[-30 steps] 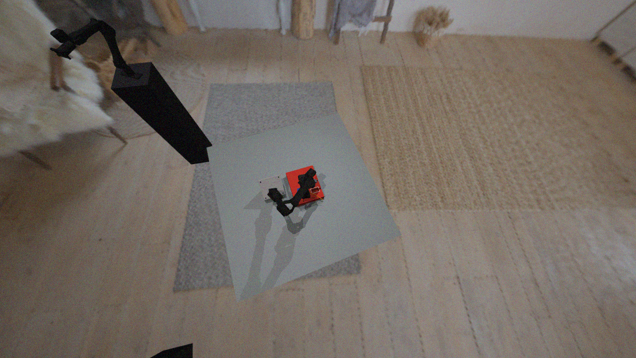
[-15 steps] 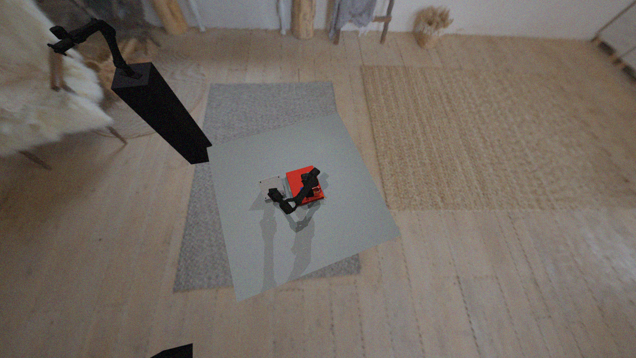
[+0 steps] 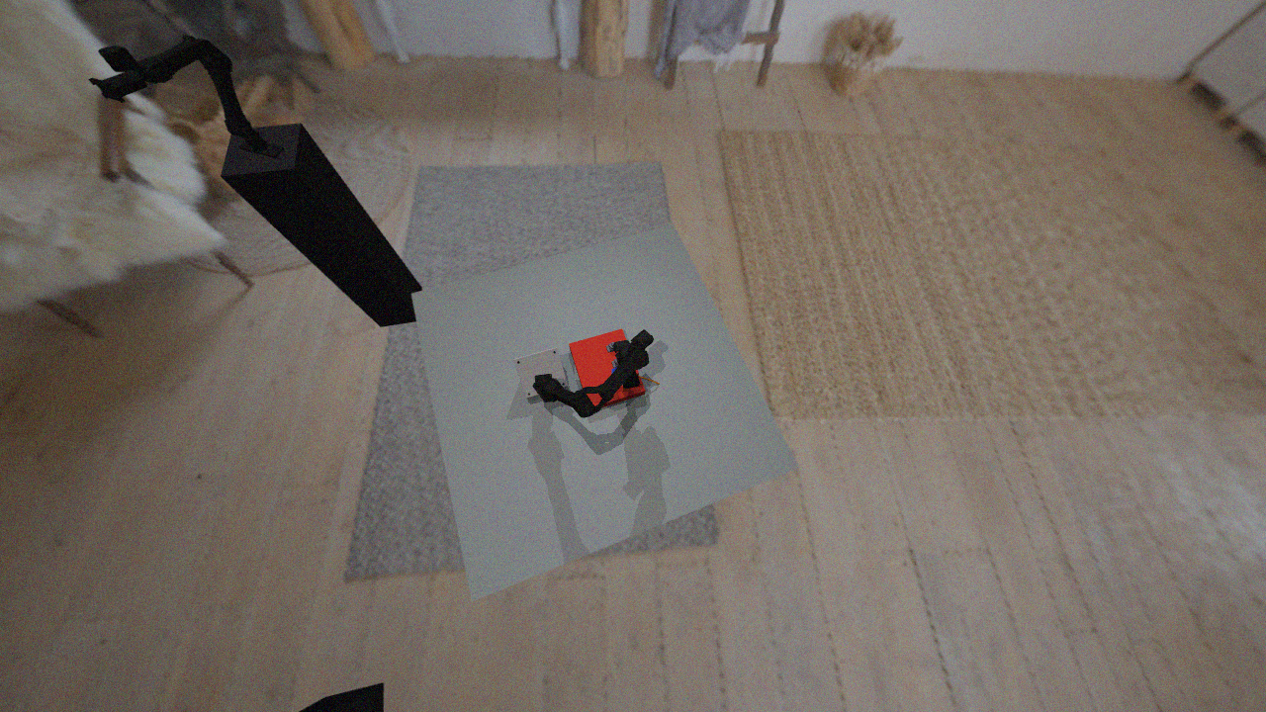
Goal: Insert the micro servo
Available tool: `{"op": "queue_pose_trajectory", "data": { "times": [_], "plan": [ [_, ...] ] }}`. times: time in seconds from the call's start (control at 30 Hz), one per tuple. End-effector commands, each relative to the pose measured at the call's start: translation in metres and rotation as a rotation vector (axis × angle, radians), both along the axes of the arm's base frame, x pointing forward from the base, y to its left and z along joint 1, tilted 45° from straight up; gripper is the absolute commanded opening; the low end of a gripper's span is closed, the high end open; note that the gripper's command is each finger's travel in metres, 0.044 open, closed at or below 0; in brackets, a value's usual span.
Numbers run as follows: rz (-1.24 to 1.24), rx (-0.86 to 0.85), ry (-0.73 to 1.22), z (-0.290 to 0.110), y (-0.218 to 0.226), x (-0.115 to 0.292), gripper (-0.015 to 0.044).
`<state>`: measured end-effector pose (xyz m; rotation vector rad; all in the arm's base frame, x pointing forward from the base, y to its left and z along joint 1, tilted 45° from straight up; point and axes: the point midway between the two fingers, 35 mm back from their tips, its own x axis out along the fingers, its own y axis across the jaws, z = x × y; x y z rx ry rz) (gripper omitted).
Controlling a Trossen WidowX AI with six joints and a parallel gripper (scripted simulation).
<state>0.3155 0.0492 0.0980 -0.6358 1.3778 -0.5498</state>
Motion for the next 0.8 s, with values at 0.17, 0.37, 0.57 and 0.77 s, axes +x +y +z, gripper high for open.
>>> {"op": "queue_pose_trajectory", "data": {
  "times": [0.17,0.37,0.57,0.77],
  "plan": [
    [0.043,-0.007,0.032,0.002,0.005,0.024,0.0],
    [0.076,-0.013,0.064,0.002,0.005,0.025,0.0],
    [0.076,-0.013,0.064,-0.001,0.002,0.025,0.0],
    [0.076,-0.013,0.064,-0.006,-0.005,0.026,0.0]
  ]
}}
